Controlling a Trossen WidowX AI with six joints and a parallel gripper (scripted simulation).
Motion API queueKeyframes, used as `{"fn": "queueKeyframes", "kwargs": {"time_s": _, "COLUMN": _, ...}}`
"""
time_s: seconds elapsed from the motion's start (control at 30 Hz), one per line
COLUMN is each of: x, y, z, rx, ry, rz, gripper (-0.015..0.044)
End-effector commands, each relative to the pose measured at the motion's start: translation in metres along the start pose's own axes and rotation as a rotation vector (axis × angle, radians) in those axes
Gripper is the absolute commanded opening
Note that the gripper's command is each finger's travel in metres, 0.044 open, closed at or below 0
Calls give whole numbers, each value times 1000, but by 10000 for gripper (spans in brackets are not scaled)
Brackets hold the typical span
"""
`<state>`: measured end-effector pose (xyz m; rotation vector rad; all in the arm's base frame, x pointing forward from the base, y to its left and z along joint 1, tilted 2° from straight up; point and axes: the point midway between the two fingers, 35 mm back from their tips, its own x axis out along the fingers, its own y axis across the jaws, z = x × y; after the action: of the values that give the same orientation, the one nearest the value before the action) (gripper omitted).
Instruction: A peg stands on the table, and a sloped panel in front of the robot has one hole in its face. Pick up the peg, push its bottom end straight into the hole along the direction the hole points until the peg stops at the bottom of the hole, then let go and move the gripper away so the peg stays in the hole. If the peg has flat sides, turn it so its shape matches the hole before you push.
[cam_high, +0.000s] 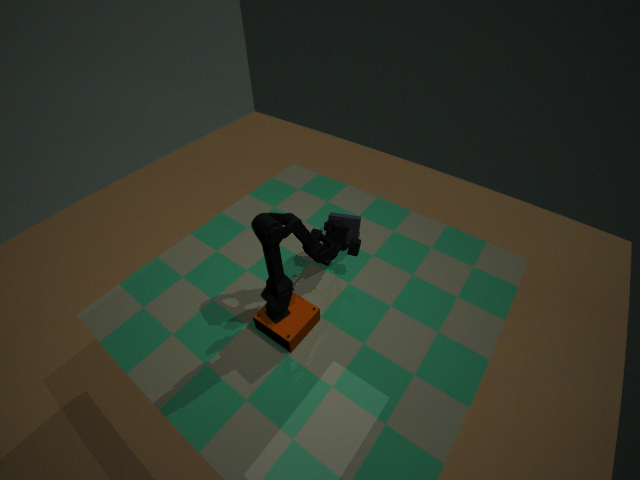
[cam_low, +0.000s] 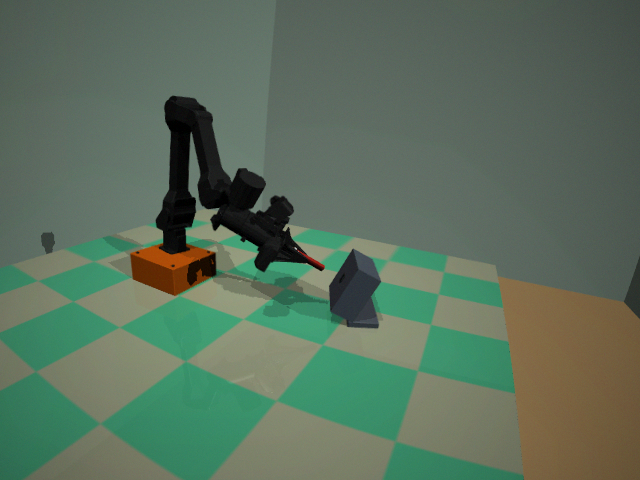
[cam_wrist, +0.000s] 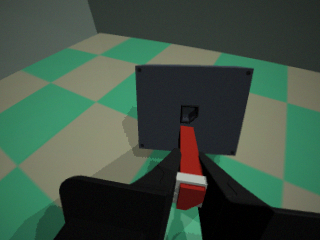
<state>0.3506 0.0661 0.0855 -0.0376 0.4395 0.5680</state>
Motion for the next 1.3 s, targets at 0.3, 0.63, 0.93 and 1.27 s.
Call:
{"fn": "queueKeyframes", "kwargs": {"time_s": 0.3, "x": 9, "y": -3, "z": 3, "rx": -51, "ry": -23, "rz": -10, "gripper": 0}}
{"fn": "queueKeyframes", "kwargs": {"time_s": 0.63, "x": 15, "y": -4, "z": 2, "rx": -81, "ry": -39, "rz": -15, "gripper": 0}}
{"fn": "queueKeyframes", "kwargs": {"time_s": 0.93, "x": 24, "y": -3, "z": 1, "rx": -86, "ry": -43, "rz": -16, "gripper": 0}}
{"fn": "queueKeyframes", "kwargs": {"time_s": 1.27, "x": 38, "y": -3, "z": 2, "rx": -88, "ry": -45, "rz": -17, "gripper": 0}}
